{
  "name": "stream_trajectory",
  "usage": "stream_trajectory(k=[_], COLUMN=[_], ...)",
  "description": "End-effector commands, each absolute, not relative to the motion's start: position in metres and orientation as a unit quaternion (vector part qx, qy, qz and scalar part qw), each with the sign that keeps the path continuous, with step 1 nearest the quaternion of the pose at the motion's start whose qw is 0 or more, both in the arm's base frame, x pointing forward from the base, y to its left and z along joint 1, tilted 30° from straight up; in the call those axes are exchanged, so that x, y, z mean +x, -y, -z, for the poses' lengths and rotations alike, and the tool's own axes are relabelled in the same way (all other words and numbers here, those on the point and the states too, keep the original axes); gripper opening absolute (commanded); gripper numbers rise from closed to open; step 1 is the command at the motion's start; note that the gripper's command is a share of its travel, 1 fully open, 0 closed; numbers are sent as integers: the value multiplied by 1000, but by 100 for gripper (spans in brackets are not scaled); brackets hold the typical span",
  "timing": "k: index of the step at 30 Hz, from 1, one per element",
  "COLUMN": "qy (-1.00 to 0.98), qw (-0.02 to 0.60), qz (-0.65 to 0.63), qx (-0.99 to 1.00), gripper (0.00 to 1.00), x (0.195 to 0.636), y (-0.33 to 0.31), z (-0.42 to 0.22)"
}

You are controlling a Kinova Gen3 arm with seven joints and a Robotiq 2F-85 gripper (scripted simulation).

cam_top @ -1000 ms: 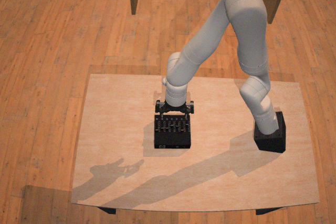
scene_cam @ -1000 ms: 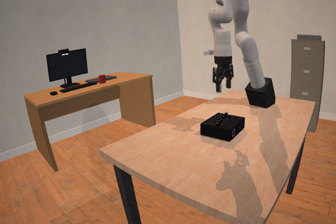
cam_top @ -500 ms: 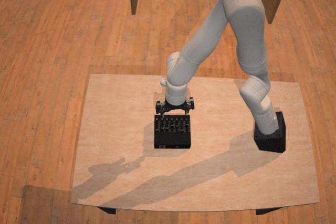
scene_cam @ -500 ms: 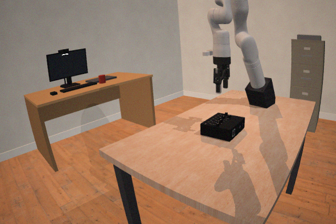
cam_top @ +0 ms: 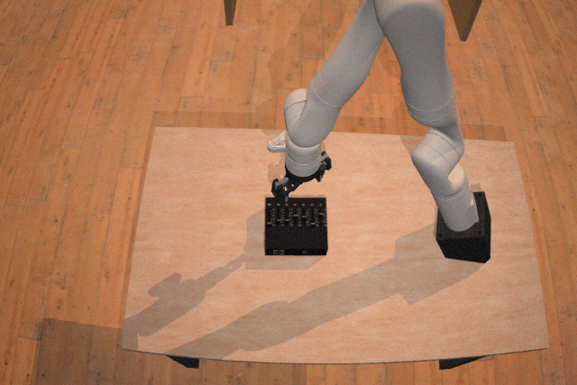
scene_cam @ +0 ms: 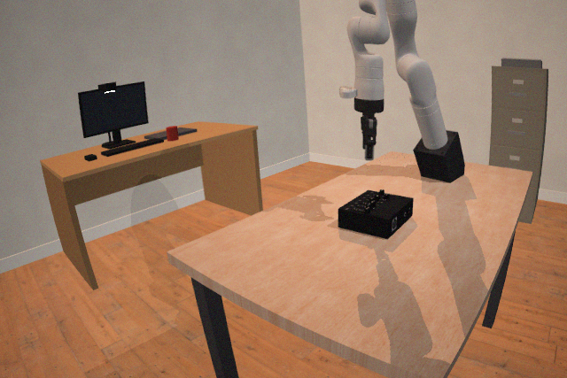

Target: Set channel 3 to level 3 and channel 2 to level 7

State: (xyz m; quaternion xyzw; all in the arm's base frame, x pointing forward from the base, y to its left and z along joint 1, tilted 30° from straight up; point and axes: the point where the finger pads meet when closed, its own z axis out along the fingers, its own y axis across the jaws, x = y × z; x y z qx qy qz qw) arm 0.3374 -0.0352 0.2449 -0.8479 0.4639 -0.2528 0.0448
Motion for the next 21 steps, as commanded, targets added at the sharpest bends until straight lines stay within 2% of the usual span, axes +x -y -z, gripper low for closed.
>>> stream_trajectory(k=[1,7,21], qy=[-425,-341,21], qw=[33,0,-121], qz=[250,253,232], qx=[-869,-906,-965], gripper=[100,100,100], x=[337,338,347], y=[38,48,78], z=[-241,-238,-227])
